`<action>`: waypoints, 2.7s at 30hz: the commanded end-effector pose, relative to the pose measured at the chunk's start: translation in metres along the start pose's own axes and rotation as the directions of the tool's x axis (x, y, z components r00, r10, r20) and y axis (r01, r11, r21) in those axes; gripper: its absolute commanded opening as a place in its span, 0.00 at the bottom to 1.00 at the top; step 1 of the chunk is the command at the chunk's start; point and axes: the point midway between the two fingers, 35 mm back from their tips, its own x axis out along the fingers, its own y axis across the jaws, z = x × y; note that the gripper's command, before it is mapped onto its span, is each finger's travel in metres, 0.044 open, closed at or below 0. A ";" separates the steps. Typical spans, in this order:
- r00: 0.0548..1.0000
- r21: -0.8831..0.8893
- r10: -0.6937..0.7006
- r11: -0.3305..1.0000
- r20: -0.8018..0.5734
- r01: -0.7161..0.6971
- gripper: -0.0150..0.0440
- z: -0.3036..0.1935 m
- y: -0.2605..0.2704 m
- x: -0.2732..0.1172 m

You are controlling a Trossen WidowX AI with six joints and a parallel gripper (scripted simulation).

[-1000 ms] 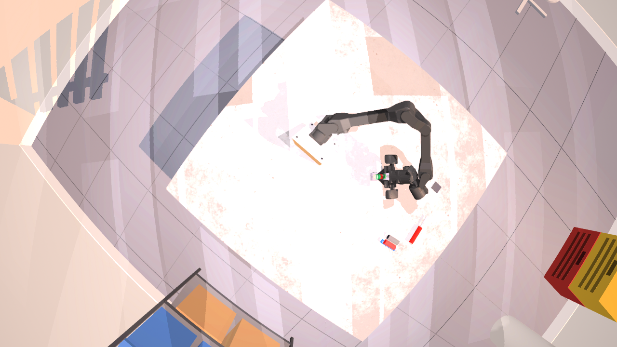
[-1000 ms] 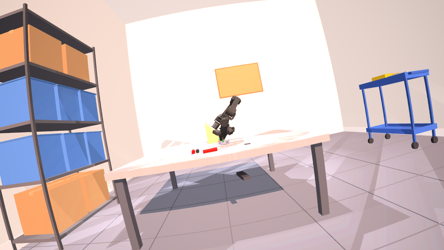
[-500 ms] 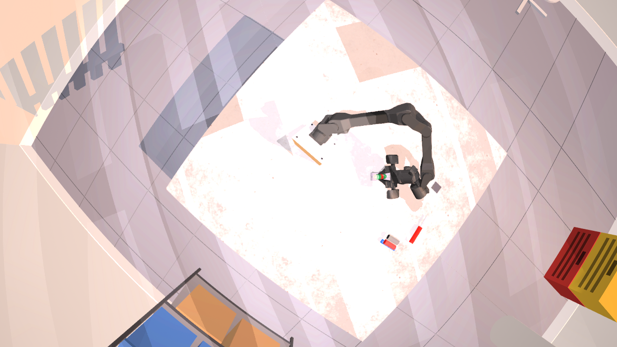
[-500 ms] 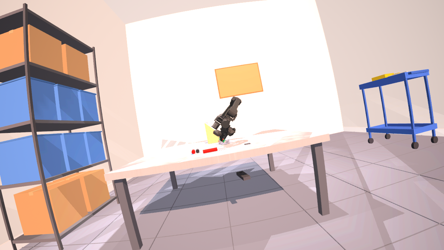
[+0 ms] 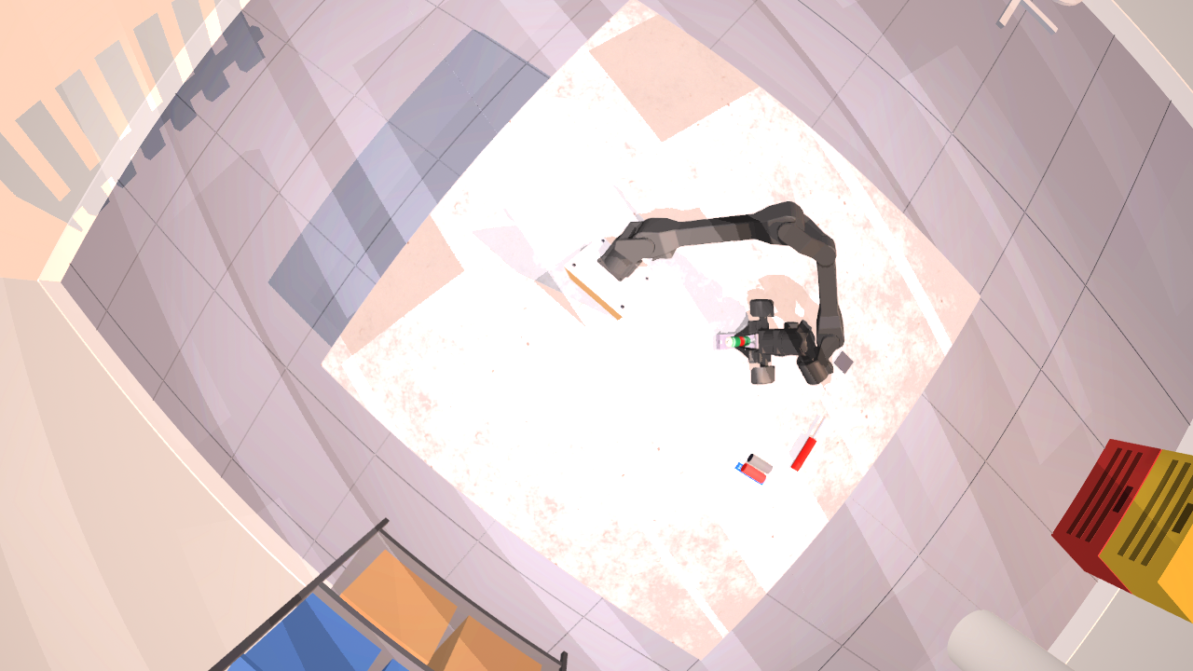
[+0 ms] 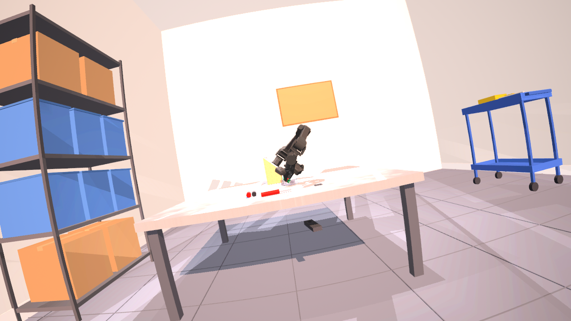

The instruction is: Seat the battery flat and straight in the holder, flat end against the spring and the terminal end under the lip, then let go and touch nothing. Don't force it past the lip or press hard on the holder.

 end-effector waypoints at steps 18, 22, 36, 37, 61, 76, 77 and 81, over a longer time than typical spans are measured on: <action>1.000 0.002 -0.002 1.000 0.019 0.002 0.39 0.011 -0.001 -0.004; 0.999 0.004 -0.005 1.000 0.039 0.004 0.39 0.011 -0.003 -0.002; 0.993 0.014 -0.007 1.000 0.115 0.006 0.39 0.010 -0.006 0.001; 0.993 0.014 -0.008 1.000 0.121 0.006 0.39 0.010 -0.006 0.002; 0.968 0.019 -0.007 1.000 0.250 0.003 0.39 0.008 -0.007 0.007; 0.945 0.019 -0.005 1.000 0.326 -0.001 0.39 0.005 -0.006 0.008; 0.944 0.019 -0.005 1.000 0.331 -0.002 0.39 0.005 -0.006 0.008; 0.936 0.017 -0.004 1.000 0.351 -0.002 0.39 0.004 -0.005 0.009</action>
